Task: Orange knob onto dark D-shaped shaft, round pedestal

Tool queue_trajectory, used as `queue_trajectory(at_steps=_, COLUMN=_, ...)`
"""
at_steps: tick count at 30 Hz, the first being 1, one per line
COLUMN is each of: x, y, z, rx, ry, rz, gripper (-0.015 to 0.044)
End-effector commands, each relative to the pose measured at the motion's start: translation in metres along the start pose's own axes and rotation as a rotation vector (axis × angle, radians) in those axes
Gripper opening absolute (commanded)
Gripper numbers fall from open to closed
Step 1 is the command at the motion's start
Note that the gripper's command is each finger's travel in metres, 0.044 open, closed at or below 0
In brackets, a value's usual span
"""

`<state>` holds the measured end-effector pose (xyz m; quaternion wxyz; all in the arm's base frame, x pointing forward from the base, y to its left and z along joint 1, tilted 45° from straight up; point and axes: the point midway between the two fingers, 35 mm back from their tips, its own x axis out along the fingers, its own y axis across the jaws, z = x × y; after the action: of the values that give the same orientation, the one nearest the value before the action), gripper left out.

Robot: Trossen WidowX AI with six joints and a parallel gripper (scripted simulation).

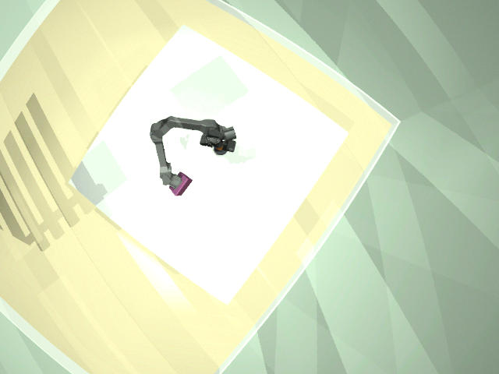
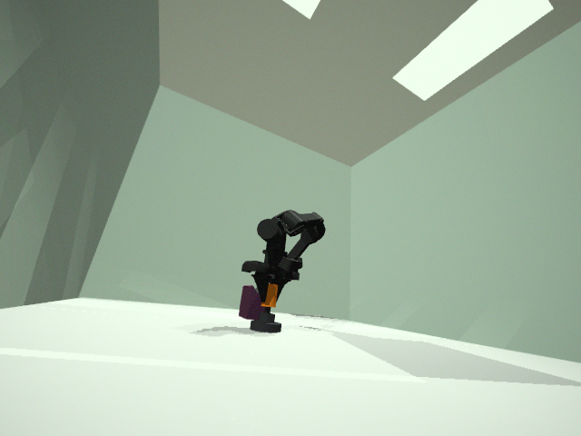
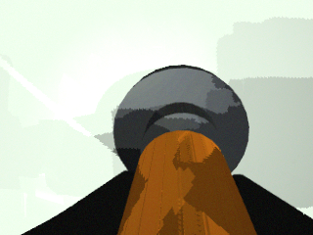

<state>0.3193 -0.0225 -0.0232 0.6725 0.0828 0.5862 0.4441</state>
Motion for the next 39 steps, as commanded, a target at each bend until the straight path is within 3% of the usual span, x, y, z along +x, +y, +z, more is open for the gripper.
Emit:
queue_trajectory(at_steps=1, x=-0.0001, y=-0.0012, z=0.0017, rx=-0.001, ry=-0.003, rz=-0.001, gripper=0.0000)
queue_trajectory(at_steps=12, x=-0.0044, y=-0.0023, z=0.0036, rx=-0.010, ry=-0.003, rz=-0.001, gripper=0.0000)
queue_trajectory(at_steps=19, x=-0.0049, y=-0.0028, z=0.0035, rx=-0.211, ry=-0.003, rz=-0.001, gripper=0.0000)
queue_trajectory(at_steps=39, x=-0.0020, y=0.0016, z=0.0004, rx=-0.210, ry=-0.003, rz=-0.001, gripper=0.0000)
